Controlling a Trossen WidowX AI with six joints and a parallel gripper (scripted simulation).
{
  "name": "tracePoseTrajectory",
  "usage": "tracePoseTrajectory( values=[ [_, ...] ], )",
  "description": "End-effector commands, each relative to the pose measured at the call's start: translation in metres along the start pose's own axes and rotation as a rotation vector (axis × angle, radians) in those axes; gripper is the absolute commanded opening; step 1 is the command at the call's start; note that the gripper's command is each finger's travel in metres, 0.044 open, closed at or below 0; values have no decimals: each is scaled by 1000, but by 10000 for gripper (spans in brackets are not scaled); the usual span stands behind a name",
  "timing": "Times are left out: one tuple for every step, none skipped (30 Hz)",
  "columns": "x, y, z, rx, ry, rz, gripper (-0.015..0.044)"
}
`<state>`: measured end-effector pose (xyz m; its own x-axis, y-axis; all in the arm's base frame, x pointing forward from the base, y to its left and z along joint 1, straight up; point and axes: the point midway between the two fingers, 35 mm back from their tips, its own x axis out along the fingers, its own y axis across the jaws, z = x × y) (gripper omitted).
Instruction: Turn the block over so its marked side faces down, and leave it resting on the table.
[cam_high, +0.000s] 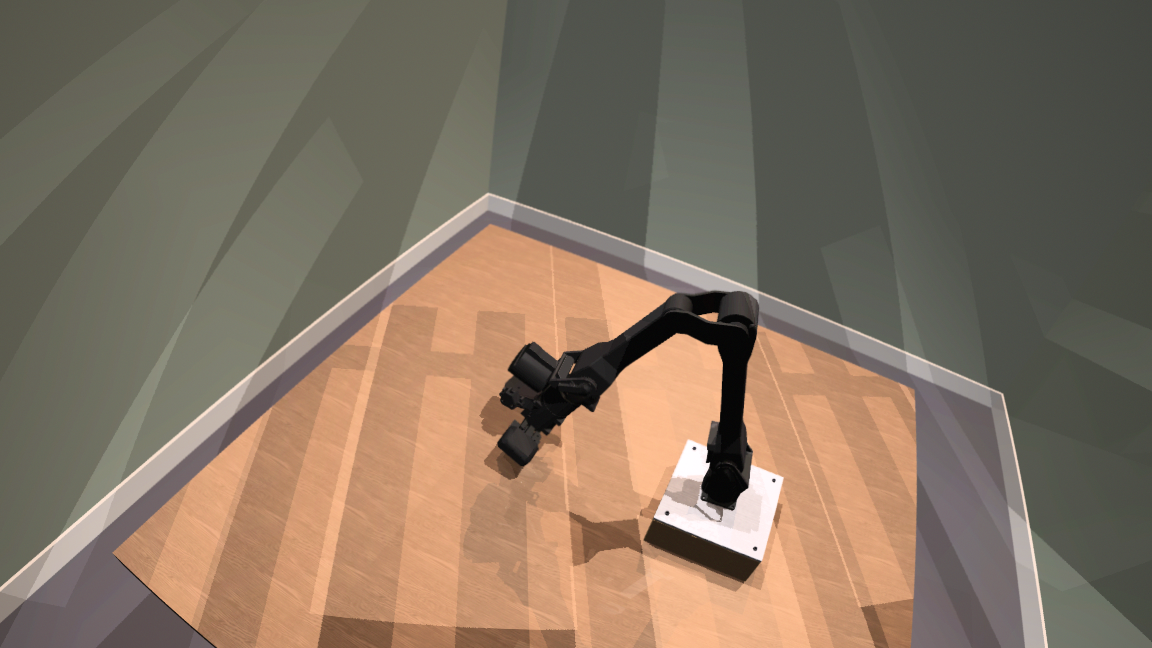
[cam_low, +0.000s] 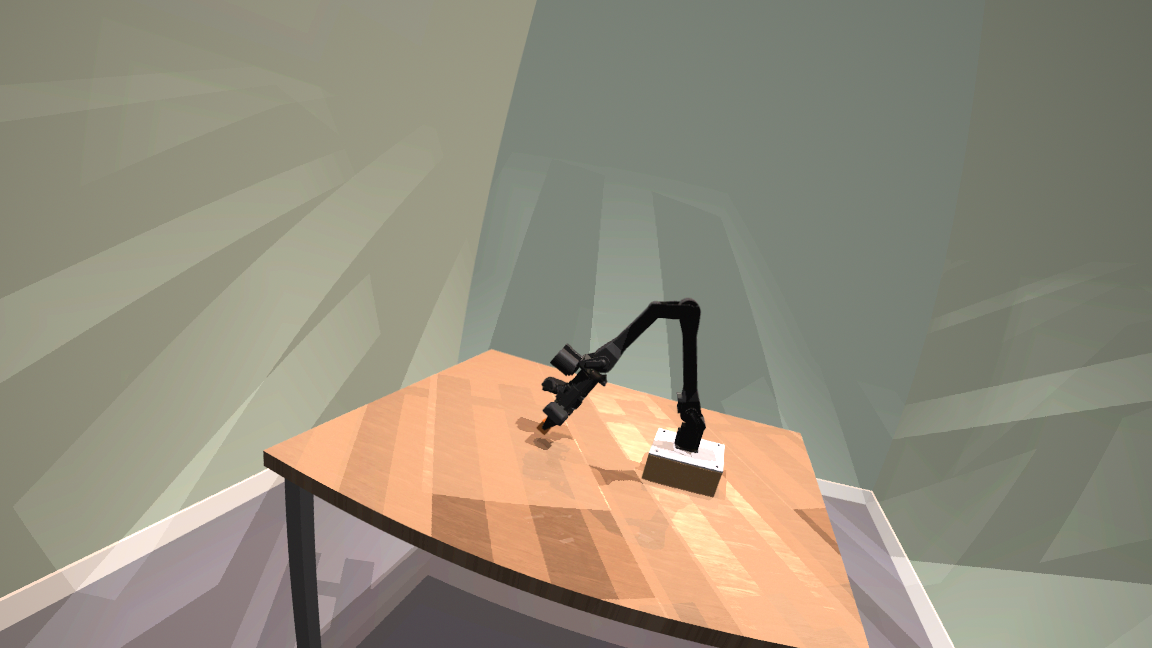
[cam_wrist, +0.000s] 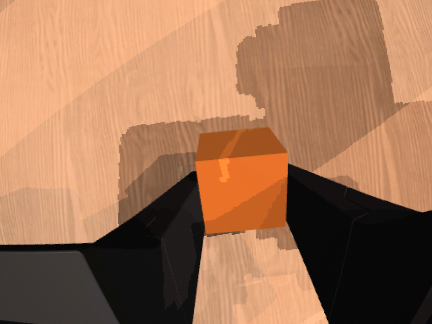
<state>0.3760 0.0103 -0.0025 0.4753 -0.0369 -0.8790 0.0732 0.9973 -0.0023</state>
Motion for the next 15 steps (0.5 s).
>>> tracePoseTrajectory(
  values=[
    [-3, -1, 0, 5, -51, -2, 0],
    [-3, -1, 0, 5, -54, -2, 0],
    [-3, -1, 0, 5, -54, -2, 0],
    [-3, -1, 0, 5, -54, -2, 0],
    [-3, -1, 0, 5, -56, -3, 0],
    [-1, -1, 0, 4, -63, -3, 0],
    [1, 0, 0, 3, -74, -3, 0],
    [4, 0, 0, 1, -88, -4, 0],
    [6, 0, 0, 0, -102, -5, 0],
    [9, 0, -1, -1, -116, -6, 0],
    [11, 0, -1, -3, -130, -7, 0],
    [14, 0, -1, -4, -143, -7, 0],
    [16, 0, -2, -5, -157, -8, 0],
    [18, 0, -2, -6, -171, -9, 0],
    [20, 0, -2, -6, -186, -9, 0]
  ],
)
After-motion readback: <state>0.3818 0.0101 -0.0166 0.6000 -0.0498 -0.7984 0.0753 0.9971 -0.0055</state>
